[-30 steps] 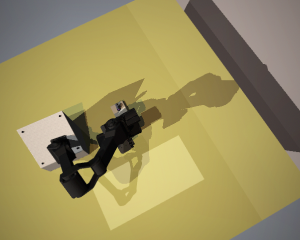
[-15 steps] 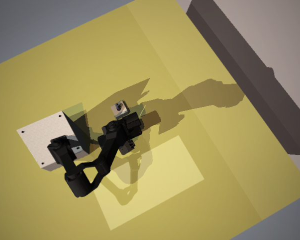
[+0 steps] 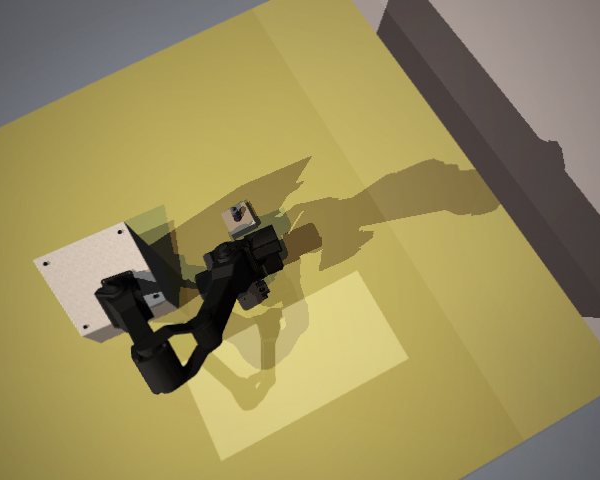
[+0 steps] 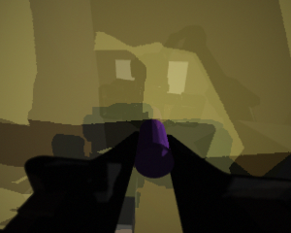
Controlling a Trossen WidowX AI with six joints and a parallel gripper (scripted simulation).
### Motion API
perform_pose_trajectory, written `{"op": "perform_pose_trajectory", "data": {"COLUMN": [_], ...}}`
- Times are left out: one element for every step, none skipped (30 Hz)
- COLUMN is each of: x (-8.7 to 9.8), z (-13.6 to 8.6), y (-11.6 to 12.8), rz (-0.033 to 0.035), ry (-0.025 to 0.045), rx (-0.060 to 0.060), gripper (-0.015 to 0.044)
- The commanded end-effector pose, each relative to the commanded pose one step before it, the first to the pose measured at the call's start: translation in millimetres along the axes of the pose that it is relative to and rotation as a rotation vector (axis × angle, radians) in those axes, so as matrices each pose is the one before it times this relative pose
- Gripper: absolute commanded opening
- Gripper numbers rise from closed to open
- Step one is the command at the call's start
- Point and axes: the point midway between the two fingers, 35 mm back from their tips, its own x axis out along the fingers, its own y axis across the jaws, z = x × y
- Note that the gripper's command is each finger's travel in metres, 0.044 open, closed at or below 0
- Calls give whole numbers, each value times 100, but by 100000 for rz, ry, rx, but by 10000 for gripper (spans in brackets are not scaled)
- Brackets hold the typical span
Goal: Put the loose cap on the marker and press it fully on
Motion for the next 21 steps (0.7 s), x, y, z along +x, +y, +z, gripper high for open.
{"op": "perform_pose_trajectory", "data": {"x": [-277,-224,-225,-226,-227,-228,-230,-231,-231,-233,-233,-234,-235,-236,-237,-238,-238,-239,-240,-240,-241], "z": [15,-20,-18,-17,-16,-15,-14,-12,-11,-10,-8,-7,-5,-4,-3,-1,0,2,4,5,7], "y": [48,29,27,24,22,19,17,14,12,9,7,4,2,-1,-3,-6,-8,-11,-13,-16,-18], "rz": [62,8,7,6,5,4,3,3,2,1,1,0,0,-1,-1,-2,-2,-2,-2,-2,-2], "ry": [-277,57,53,49,44,40,36,32,28,24,19,15,11,7,2,-2,-6,-11,-15,-19,-23], "rx": [-362,1,1,1,1,1,1,1,1,1,1,1,1,1,1,1,1,1,1,1,1], "gripper": [0,0,0,0,0,0,0,0,0,0,0,0,0,0,0,0,0,0,0,0,0]}}
